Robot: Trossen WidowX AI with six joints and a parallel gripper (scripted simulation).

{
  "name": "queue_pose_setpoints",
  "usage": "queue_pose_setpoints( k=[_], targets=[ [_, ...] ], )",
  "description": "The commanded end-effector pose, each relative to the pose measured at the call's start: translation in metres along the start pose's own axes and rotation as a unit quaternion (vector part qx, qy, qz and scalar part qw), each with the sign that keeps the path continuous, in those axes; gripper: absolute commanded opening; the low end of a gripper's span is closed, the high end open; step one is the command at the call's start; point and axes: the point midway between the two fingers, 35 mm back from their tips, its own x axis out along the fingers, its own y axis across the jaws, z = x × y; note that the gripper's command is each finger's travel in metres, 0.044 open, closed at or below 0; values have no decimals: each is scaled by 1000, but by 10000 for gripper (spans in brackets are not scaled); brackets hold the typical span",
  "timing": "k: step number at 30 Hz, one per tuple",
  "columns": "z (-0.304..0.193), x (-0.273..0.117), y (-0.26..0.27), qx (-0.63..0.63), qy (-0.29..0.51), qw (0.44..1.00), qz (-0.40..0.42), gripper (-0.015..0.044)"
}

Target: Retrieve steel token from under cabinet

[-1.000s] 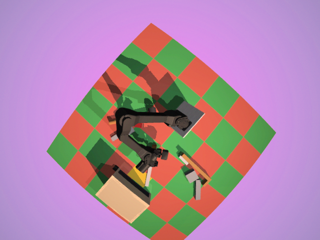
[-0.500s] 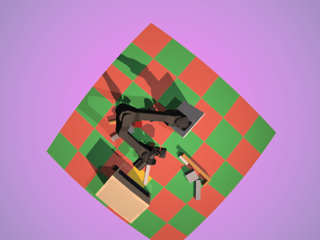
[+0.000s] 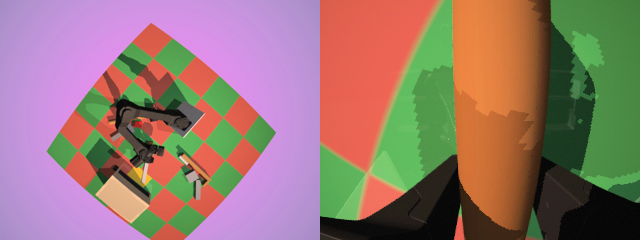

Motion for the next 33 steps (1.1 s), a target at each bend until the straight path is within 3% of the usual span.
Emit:
queue_pose_setpoints(
  k=[1,33],
  targets=[
    [-2,-2,-6,0,-3,1000,-3,0],
    [-24,-2,-43,0,-3,1000,-4,0]
  ],
)
